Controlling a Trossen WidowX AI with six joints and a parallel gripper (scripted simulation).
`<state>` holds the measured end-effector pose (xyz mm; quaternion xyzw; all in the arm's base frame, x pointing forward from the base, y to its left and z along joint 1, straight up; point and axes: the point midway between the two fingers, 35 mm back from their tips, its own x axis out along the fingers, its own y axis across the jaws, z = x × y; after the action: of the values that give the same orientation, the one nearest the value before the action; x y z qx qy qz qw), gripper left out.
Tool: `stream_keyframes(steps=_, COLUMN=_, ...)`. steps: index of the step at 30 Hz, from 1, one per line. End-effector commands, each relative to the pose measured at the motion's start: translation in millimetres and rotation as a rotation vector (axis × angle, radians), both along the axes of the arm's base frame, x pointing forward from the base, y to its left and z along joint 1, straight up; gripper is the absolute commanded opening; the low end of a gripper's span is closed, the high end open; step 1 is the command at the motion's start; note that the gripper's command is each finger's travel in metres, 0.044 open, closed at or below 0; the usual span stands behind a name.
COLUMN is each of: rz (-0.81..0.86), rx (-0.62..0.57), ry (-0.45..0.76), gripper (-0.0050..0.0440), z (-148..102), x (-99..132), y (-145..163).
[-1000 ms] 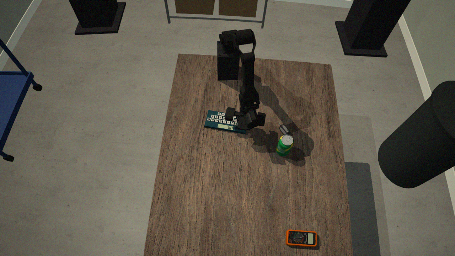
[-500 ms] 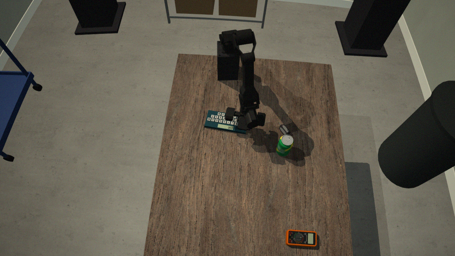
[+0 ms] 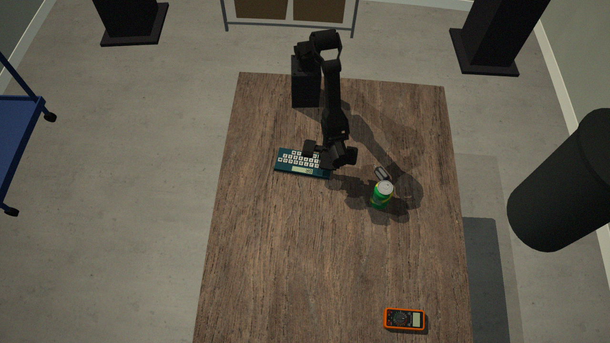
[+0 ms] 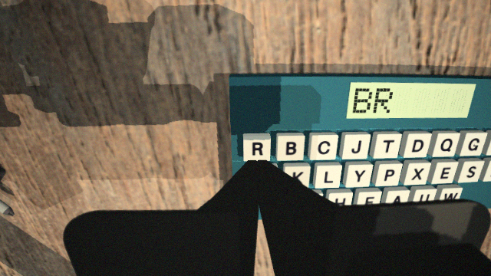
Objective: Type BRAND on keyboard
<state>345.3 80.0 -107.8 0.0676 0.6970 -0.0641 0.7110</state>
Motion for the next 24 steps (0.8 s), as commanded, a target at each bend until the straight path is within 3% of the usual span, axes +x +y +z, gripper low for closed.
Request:
stream_keyframes(steps=1, rz=-0.007, rx=0.000, ry=0.000, gripper=-0.0050, z=3.5, x=-0.4, y=-0.6)
stream_keyframes(steps=5, rz=0.000, rx=0.004, ry=-0.022, gripper=-0.0050, z=7.9, x=-5.7, y=-22.0)
stream_keyframes(steps=11, rz=-0.002, rx=-0.001, ry=-0.012, gripper=-0.0050, z=4.6, x=-51.0, y=-82.2)
stream_keyframes(steps=18, rz=-0.003, rx=0.001, ry=-0.012, gripper=-0.0050, z=3.8, x=-54.8, y=-85.9)
stream_keyframes(steps=24, rz=-0.002, rx=-0.002, ry=0.015, gripper=-0.0050, z=-17.5, x=-60.4, y=-85.9)
